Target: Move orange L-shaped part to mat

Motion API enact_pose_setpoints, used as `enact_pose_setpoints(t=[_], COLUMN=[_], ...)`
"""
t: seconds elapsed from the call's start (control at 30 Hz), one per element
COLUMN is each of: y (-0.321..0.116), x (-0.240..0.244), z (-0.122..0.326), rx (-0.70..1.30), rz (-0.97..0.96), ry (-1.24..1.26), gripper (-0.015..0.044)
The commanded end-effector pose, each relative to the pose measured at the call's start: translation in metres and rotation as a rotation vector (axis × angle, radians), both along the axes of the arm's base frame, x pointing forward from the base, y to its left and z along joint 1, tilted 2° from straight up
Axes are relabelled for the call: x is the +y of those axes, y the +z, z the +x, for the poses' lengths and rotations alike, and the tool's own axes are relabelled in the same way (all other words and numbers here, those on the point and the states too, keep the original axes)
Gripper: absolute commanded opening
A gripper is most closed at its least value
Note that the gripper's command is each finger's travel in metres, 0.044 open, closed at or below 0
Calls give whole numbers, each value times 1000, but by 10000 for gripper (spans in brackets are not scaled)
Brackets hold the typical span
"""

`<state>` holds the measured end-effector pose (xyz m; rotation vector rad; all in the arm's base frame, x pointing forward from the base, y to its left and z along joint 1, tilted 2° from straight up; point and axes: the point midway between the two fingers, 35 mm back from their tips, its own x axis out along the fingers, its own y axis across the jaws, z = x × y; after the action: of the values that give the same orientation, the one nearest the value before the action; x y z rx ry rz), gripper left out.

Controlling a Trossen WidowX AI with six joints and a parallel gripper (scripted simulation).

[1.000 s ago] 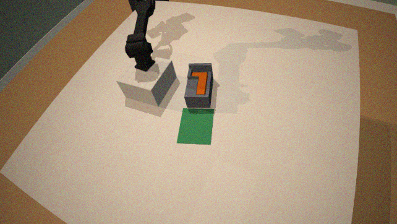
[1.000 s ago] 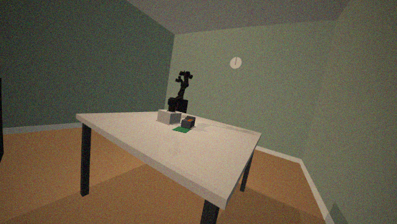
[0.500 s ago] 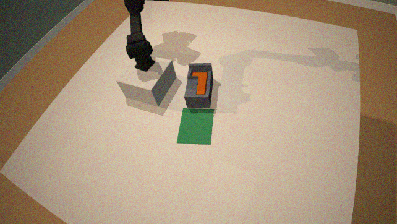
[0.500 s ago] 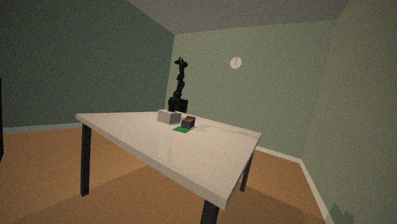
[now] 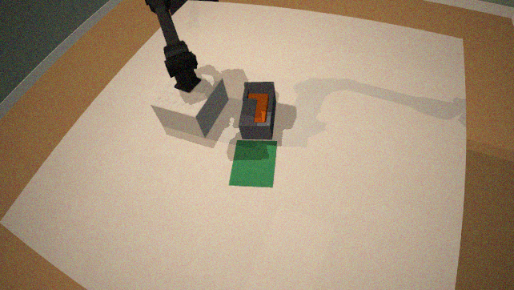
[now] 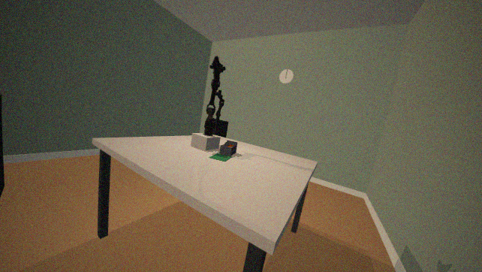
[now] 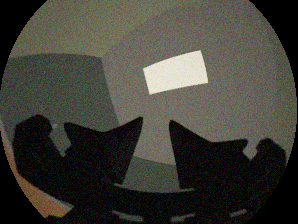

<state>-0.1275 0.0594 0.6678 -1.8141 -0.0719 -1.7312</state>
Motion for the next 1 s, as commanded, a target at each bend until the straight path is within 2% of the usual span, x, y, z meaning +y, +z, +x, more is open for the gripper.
enact_pose_setpoints(t=[0.0,0.23,0.5,0.73,0.97], y=[-3,-31,-91,-164,-256], x=[-47,-98,-123,-121,-92], z=[59,149,257,341,403], rx=[109,270,472,634,818], rz=[121,326,593,909,1273], ry=[180,450,759,970,1091], gripper=[180,180,180,180,180])
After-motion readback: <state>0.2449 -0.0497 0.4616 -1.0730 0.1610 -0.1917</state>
